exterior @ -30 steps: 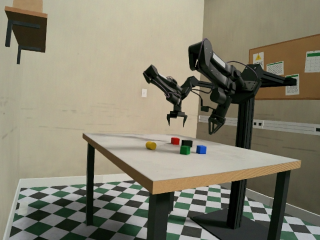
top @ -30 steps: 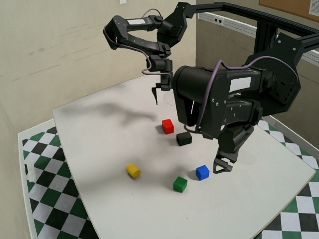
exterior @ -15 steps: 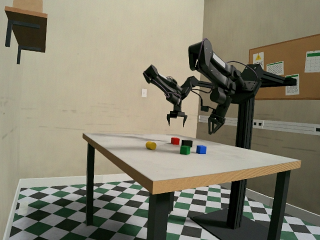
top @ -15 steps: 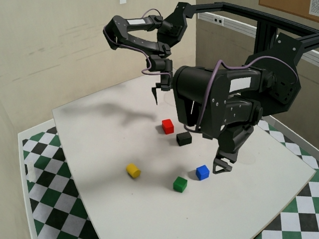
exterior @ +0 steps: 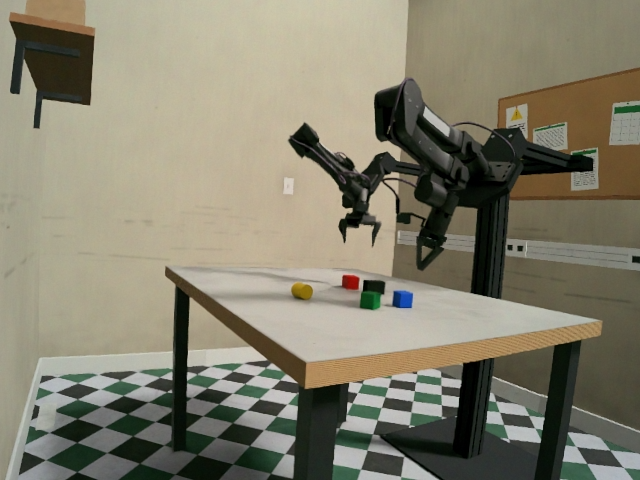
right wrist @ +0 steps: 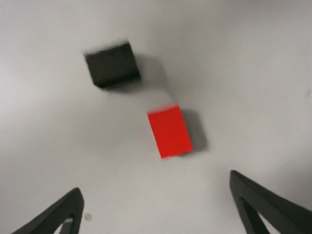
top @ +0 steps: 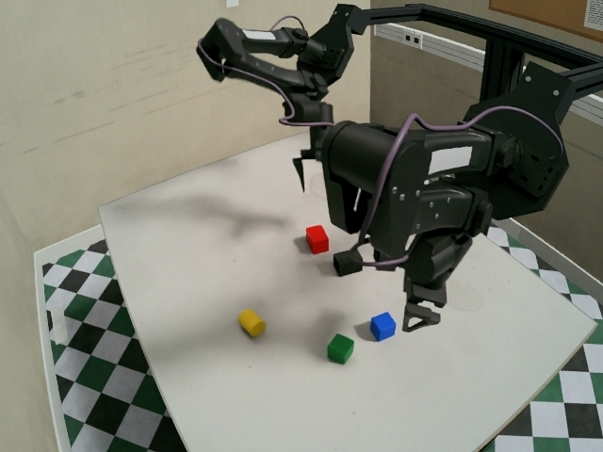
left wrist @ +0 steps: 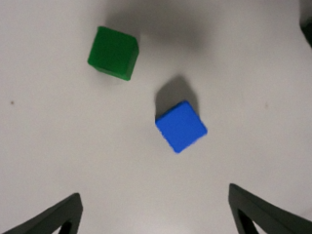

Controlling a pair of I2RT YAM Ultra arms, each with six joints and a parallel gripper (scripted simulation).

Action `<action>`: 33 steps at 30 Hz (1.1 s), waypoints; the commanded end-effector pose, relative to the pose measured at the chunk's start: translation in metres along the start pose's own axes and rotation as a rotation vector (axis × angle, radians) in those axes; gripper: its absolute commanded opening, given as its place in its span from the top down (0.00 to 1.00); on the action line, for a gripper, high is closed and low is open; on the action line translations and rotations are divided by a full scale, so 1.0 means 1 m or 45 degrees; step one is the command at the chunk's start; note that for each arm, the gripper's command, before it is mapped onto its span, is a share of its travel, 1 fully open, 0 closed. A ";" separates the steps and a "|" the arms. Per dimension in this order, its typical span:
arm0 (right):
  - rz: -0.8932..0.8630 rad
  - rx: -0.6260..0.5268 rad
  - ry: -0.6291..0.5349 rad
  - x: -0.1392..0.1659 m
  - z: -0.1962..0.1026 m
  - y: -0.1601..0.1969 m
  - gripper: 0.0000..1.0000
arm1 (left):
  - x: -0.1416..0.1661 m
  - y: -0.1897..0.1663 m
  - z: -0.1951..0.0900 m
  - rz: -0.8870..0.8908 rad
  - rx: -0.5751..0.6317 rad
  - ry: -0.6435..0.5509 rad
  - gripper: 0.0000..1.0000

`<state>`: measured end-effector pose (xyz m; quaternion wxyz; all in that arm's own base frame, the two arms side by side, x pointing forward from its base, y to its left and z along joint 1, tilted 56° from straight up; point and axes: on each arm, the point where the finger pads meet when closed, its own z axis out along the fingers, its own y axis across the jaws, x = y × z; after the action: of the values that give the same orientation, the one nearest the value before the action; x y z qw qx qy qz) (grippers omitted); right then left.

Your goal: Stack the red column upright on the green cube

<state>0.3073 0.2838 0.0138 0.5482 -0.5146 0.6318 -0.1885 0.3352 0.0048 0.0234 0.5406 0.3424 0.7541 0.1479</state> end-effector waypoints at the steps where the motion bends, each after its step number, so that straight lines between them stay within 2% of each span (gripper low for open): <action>1: -0.041 0.017 -0.103 -0.054 -0.023 0.001 0.00 | -0.013 0.007 0.001 -0.258 -0.115 0.015 0.00; 11: -0.101 -0.003 -0.333 -0.141 -0.102 0.018 0.00 | -0.044 0.010 0.013 -0.638 -0.231 0.007 0.00; 13: -0.101 -0.003 -0.333 -0.141 -0.102 0.018 0.00 | -0.044 0.010 0.013 -0.638 -0.231 0.007 0.00; 19: -0.094 -0.026 -0.459 -0.176 -0.148 0.023 0.00 | -0.068 0.011 0.018 -0.751 -0.257 -0.040 0.00; 23: -0.068 -0.039 -0.511 -0.186 -0.158 0.024 0.00 | -0.079 0.012 0.018 -0.729 -0.242 -0.088 0.00; 32: -0.067 -0.040 -0.513 -0.187 -0.159 0.024 0.00 | -0.079 0.012 0.018 -0.729 -0.242 -0.088 0.00; 33: -0.067 -0.040 -0.513 -0.187 -0.159 0.024 0.00 | -0.071 0.009 0.017 -0.729 -0.239 -0.060 0.00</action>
<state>0.1425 0.3926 0.1254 0.6395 -0.5706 0.5049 -0.1029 0.3673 -0.0394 0.0730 0.6102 0.0718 0.7873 0.0520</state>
